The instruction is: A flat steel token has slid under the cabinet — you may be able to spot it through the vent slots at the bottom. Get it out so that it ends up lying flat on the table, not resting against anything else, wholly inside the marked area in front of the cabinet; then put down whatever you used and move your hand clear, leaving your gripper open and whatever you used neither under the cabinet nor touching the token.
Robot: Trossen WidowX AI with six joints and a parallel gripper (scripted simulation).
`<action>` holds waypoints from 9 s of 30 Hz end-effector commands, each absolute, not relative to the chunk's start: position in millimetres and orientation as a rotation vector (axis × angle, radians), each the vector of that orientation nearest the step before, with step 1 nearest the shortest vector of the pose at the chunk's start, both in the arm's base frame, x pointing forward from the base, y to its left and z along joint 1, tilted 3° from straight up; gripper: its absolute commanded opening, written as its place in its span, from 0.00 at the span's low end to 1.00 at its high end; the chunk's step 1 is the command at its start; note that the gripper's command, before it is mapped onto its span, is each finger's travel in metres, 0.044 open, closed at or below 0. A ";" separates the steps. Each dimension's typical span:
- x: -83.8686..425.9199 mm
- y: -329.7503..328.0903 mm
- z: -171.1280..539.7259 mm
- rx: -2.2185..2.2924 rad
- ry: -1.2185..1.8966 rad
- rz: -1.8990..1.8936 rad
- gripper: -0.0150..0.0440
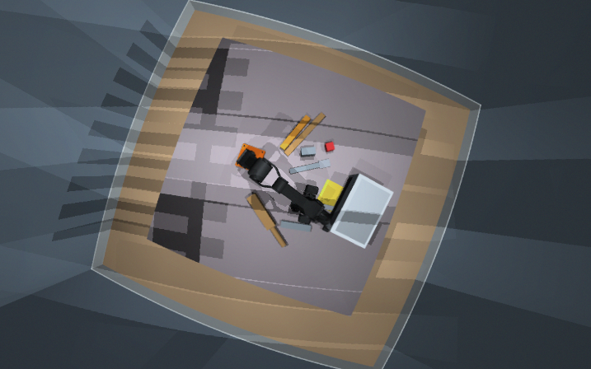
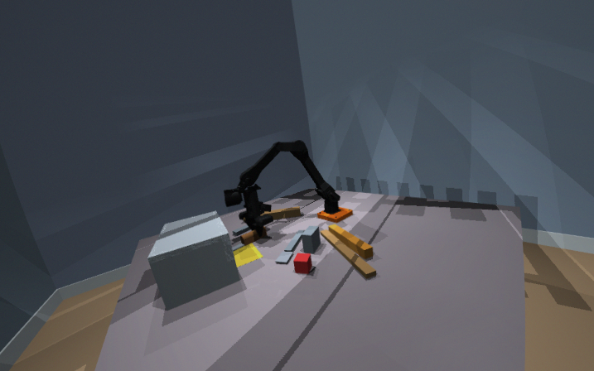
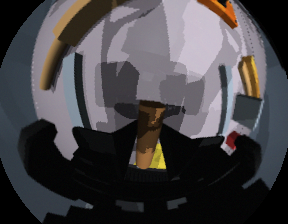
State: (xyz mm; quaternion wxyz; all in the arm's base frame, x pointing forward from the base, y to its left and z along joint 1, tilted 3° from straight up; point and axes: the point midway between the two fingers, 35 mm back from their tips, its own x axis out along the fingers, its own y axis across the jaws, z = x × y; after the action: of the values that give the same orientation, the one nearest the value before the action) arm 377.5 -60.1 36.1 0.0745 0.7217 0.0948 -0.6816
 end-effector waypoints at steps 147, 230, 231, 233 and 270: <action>333.9 -46.1 31.2 2.166 0.282 -2.048 0.25; 231.3 -73.7 24.0 2.158 0.280 -2.055 0.25; 229.9 -74.1 23.9 2.158 0.280 -2.055 0.25; 227.4 -74.8 23.6 2.158 0.280 -2.055 0.25; 232.4 -74.0 27.8 2.006 0.512 -1.900 0.25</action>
State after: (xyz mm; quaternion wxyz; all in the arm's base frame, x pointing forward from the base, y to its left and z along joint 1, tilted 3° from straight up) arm 232.1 -74.2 26.9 0.1537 0.7062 0.1688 -0.6702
